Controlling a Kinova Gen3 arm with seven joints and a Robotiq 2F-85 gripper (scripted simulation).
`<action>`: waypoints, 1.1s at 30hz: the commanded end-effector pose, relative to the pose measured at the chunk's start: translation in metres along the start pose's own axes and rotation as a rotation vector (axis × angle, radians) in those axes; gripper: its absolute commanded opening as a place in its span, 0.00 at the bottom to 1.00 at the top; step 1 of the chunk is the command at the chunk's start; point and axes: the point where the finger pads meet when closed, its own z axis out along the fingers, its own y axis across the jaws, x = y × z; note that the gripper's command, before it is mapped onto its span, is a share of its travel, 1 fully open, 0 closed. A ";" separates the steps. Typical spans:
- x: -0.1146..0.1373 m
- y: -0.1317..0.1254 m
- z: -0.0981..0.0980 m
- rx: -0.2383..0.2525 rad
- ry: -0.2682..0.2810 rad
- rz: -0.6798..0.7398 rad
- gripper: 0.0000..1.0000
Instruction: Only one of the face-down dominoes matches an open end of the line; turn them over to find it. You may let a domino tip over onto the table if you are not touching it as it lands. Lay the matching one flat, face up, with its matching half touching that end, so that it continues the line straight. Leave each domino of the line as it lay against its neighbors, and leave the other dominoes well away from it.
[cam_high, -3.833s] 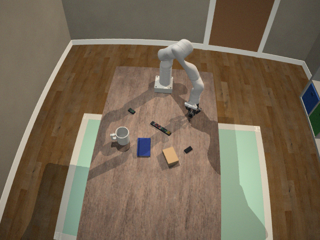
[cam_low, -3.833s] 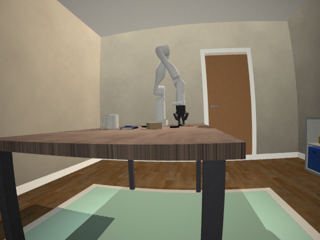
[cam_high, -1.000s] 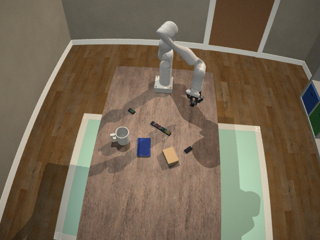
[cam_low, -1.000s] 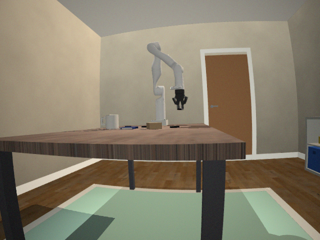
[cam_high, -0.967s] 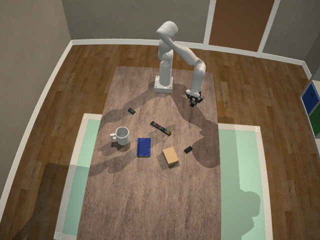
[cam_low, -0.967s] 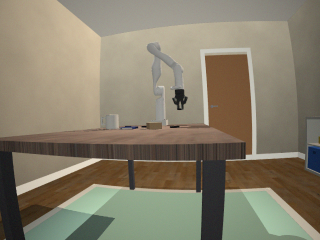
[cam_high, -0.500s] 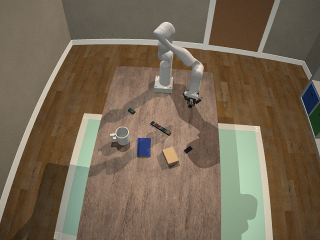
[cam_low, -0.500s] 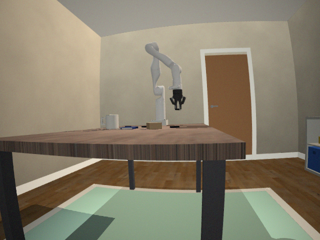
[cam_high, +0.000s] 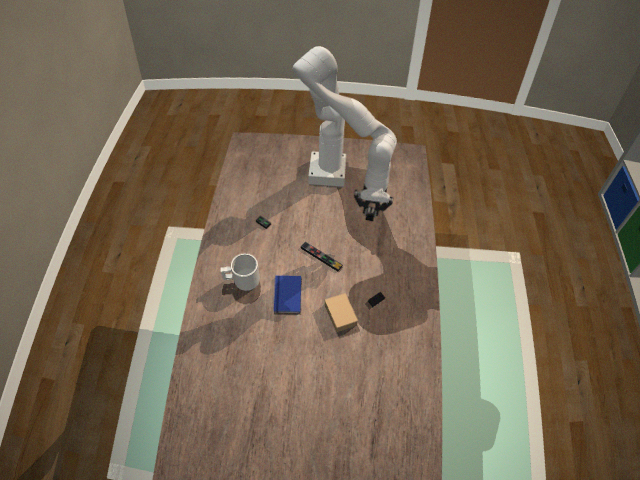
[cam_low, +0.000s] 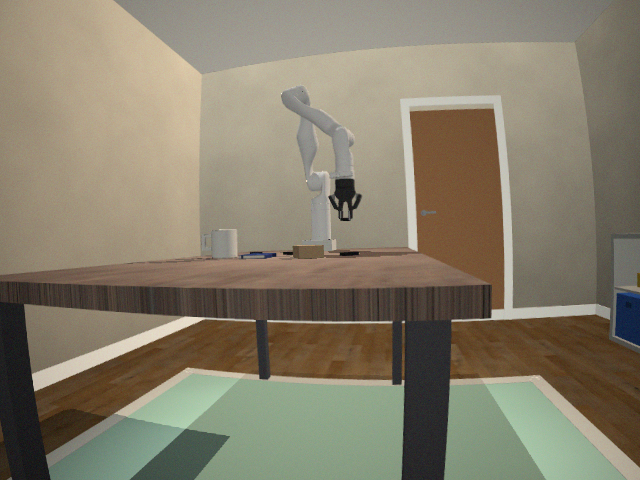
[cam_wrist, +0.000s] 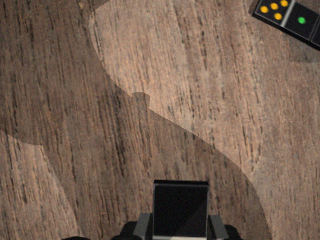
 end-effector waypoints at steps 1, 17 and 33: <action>0.009 0.012 0.000 0.003 -0.008 -0.071 0.31; 0.043 0.077 0.002 0.007 -0.016 -0.403 0.31; 0.066 0.149 0.003 0.015 -0.009 -0.732 0.31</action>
